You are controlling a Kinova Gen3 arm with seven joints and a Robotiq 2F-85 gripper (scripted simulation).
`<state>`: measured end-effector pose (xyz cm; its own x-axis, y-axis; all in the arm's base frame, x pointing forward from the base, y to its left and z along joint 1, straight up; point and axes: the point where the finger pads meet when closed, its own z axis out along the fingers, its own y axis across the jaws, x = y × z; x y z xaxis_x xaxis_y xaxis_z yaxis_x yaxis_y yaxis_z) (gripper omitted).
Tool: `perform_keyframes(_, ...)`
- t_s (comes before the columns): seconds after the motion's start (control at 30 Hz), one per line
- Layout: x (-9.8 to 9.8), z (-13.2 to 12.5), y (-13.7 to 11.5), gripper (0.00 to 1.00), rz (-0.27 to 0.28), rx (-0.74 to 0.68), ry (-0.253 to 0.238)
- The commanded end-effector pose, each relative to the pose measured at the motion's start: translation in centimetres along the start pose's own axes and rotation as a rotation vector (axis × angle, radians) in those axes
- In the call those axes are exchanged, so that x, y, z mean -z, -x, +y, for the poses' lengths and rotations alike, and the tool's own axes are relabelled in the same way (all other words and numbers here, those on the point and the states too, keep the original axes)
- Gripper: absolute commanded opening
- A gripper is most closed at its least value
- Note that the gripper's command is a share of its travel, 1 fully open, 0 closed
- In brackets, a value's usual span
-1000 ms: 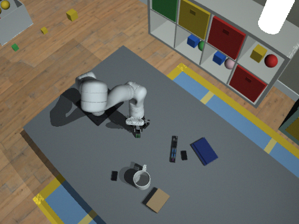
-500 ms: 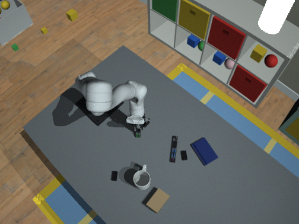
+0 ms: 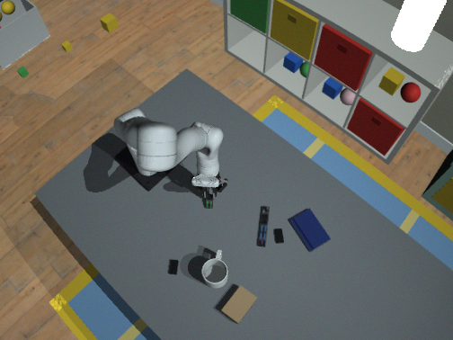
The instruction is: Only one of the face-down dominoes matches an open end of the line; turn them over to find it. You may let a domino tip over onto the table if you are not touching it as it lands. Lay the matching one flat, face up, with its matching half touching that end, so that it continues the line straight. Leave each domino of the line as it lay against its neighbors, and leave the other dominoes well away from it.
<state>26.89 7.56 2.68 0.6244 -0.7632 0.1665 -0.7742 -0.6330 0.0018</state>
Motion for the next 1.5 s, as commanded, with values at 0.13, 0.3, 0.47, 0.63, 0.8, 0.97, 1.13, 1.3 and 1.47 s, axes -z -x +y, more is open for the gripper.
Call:
perform_keyframes(0.13,-0.5,0.1,0.4,0.33,0.003,0.006,0.002)
perform_keyframes(0.3,-0.6,0.1,0.6,0.33,0.003,0.006,0.002)
perform_keyframes(0.47,-0.9,0.1,0.7,0.33,0.003,0.006,0.002)
perform_keyframes(0.63,-1.1,0.1,0.9,0.33,0.003,0.007,0.002)
perform_keyframes(0.8,-1.2,0.1,1.0,0.33,0.003,0.006,0.003)
perform_keyframes(0.97,-1.4,0.0,1.1,0.33,0.004,0.011,-0.001)
perform_keyframes(1.13,-1.6,-0.1,1.2,0.33,0.005,0.01,-0.003)
perform_keyframes(1.3,-1.8,-0.1,1.2,0.33,0.005,0.009,-0.004)
perform_keyframes(1.47,-1.9,-0.1,1.3,0.33,0.005,0.007,-0.005)
